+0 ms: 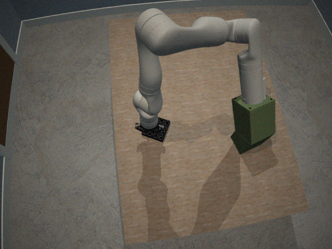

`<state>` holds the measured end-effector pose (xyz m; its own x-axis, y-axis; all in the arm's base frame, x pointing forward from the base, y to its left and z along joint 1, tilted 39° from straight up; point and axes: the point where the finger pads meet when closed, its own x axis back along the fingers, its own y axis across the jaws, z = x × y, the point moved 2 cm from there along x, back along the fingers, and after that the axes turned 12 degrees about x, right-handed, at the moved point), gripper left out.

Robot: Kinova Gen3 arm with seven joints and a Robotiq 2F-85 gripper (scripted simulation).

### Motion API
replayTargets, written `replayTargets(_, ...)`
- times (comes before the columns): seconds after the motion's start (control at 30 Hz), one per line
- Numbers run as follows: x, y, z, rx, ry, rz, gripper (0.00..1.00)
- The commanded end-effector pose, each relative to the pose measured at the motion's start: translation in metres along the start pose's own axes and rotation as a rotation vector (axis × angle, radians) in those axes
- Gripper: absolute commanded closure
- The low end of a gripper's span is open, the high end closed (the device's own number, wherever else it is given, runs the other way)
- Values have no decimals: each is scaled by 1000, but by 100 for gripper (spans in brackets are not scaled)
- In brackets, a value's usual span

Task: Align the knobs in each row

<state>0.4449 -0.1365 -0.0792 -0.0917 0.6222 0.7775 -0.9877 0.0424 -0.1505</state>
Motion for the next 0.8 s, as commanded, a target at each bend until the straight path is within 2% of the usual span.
replayTargets(0.0,0,0,0,0,0,0,92)
replayTargets(0.77,0,0,0,18,0,0,92)
